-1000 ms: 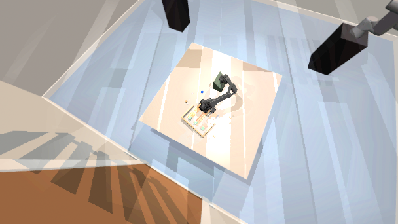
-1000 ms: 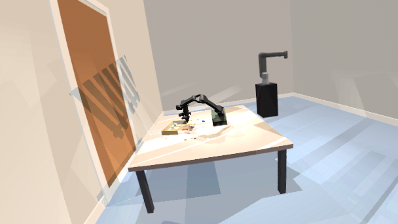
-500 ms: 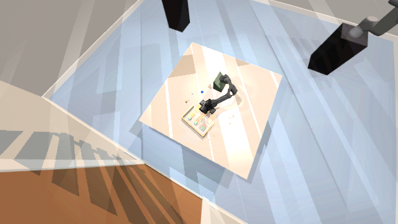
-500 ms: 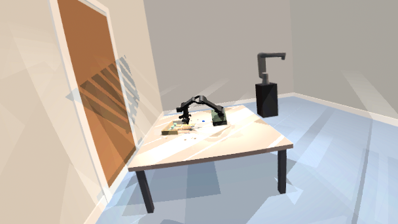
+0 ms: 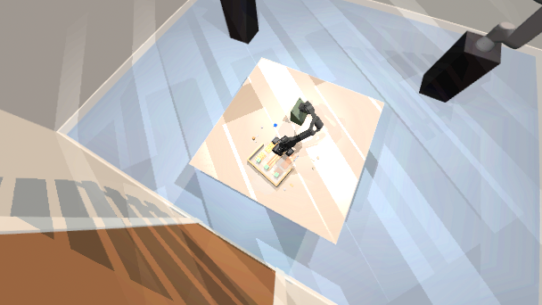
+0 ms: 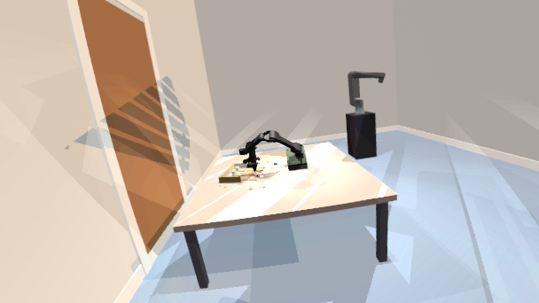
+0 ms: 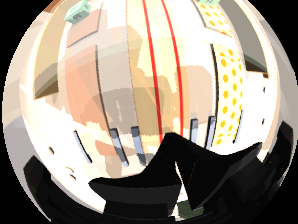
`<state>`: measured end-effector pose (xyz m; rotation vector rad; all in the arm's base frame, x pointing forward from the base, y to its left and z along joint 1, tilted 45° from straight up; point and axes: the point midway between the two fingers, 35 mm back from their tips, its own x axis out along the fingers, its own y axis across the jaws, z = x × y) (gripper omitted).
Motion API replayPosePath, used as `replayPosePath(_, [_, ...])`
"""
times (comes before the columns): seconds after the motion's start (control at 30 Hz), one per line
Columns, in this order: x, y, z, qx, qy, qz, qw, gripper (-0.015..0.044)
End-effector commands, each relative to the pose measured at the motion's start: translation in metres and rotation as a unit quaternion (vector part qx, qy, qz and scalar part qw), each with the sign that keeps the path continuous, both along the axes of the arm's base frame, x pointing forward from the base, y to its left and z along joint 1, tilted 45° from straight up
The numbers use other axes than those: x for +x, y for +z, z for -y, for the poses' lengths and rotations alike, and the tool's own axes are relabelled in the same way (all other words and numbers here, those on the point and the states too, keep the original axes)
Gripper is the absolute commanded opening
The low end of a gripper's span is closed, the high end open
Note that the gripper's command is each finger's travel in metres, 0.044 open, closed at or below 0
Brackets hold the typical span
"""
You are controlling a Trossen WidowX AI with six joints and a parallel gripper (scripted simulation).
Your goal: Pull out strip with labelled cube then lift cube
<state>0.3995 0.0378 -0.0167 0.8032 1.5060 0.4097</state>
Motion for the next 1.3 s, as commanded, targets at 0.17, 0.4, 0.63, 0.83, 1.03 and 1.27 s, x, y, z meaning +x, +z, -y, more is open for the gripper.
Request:
replayPosePath(0.17, [-0.0021,-0.0088,-0.013,0.004,0.001,-0.003,1.0,0.0])
replayPosePath(0.4, [-0.0021,-0.009,-0.0132,0.004,0.001,-0.003,1.0,0.0])
replayPosePath(0.63, [-0.002,-0.009,-0.0133,0.004,0.001,-0.003,1.0,0.0])
replayPosePath(0.83, [-0.002,-0.0094,-0.0138,0.004,0.001,-0.003,1.0,0.0])
replayPosePath(1.03, [-0.002,-0.0097,-0.0141,0.004,0.001,-0.003,1.0,0.0])
replayPosePath(1.27, [-0.002,-0.0098,-0.0142,0.004,0.001,-0.003,1.0,0.0])
